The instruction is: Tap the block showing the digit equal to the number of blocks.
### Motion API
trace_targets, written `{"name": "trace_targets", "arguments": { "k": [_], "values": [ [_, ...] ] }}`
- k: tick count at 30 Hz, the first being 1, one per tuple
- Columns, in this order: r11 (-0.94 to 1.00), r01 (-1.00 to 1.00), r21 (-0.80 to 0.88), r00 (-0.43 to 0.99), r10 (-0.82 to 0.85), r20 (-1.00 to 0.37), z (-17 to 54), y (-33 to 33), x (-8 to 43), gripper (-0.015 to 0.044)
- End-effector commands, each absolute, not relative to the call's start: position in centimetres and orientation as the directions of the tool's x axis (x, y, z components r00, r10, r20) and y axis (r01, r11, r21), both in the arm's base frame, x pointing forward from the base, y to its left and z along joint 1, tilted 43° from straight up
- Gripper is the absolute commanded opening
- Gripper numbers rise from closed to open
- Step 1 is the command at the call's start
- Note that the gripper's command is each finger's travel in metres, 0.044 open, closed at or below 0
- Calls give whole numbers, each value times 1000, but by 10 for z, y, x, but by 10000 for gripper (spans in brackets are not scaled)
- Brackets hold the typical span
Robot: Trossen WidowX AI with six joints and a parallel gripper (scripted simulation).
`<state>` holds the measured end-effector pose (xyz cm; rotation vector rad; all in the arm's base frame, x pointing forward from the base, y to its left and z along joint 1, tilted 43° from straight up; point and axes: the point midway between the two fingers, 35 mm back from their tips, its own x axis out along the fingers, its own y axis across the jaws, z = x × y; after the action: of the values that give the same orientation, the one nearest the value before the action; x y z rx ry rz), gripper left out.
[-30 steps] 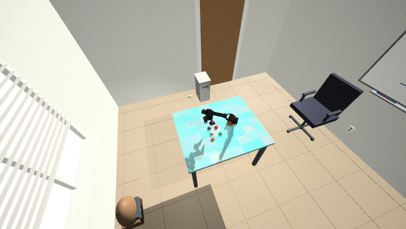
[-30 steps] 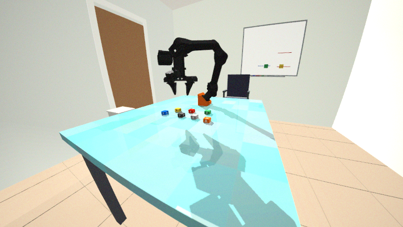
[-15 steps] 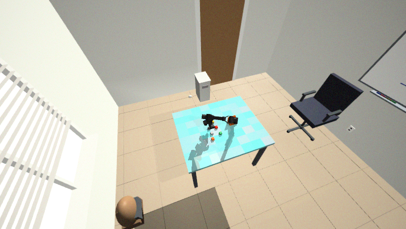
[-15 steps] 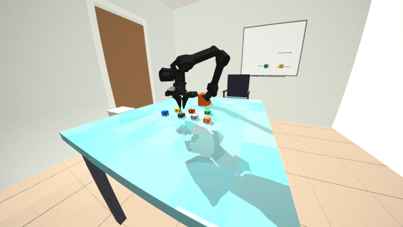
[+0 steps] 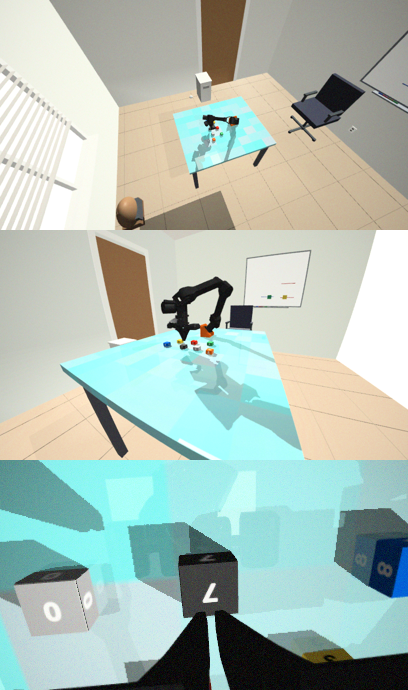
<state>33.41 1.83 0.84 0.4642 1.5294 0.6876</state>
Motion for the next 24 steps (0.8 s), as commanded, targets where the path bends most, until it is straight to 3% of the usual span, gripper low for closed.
{"name": "trace_targets", "arguments": {
  "k": [1,24],
  "values": [
    [732,-112,672,-91,666,-740,3,24,332,20],
    [732,-112,672,-90,666,-741,9,19,333,20]
  ]
}}
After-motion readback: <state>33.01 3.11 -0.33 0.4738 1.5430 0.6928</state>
